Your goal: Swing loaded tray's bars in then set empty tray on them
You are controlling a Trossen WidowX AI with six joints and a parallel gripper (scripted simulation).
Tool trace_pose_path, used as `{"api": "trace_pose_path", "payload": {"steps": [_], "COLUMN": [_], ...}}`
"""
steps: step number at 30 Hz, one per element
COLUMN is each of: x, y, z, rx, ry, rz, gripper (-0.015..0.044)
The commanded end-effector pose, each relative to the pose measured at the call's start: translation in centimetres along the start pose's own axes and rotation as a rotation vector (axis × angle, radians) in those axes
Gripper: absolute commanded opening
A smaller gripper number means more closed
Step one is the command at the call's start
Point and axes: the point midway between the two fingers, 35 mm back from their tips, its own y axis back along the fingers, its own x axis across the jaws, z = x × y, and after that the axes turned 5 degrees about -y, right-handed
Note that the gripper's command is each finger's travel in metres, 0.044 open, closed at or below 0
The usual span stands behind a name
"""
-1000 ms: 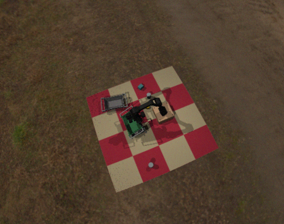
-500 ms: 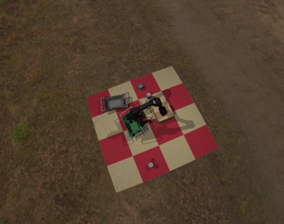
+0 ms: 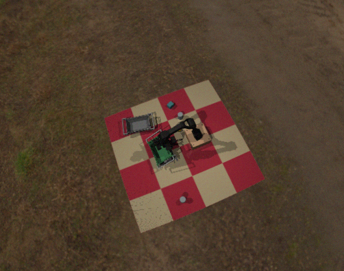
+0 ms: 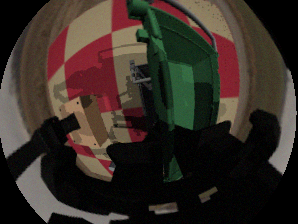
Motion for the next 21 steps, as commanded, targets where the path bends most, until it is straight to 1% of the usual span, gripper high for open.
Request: {"api": "trace_pose_path", "payload": {"steps": [1, 21], "x": [-0.3, 0.7], "y": [-0.3, -1.9], "z": [0.0, -0.1], "rx": [0.000, 0.000], "ry": [0.005, 0.005], "rz": [-0.021, -0.020], "gripper": [0.0000, 0.0000]}}
